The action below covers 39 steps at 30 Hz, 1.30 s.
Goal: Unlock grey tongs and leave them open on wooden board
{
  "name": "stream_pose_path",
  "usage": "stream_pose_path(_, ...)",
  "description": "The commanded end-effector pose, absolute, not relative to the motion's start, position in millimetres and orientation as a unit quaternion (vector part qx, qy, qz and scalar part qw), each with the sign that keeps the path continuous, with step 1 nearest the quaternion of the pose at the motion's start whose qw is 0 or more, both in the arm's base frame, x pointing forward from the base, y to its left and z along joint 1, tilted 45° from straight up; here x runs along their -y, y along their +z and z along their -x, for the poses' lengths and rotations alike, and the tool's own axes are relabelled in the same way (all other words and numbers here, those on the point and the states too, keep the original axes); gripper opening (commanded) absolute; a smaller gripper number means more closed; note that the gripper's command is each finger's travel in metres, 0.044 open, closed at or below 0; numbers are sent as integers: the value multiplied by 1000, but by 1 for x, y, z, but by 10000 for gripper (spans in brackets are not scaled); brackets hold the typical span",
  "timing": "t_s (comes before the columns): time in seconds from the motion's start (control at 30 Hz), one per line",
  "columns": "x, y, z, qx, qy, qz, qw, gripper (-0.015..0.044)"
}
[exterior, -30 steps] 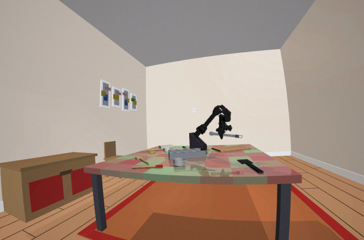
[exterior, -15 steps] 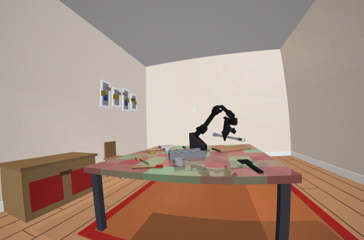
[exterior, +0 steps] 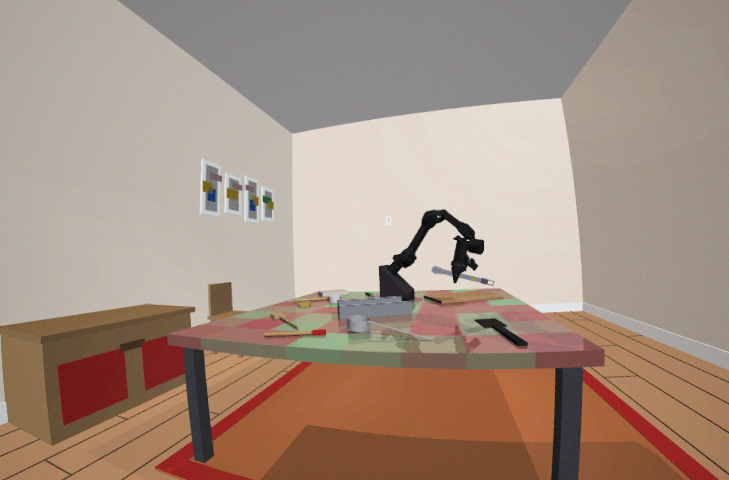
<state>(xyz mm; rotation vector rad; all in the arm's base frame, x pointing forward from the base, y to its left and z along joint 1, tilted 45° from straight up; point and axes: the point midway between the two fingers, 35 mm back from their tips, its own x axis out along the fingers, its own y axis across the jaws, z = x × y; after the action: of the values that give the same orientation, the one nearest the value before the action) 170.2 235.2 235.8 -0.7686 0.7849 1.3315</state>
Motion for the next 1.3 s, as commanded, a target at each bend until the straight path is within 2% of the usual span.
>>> stream_pose_path(0.0, -240, 239, -160, -338, 586, 348, 650, -150)
stream_pose_path(1.27, -267, 274, -39, -210, 615, 424, 631, -150)
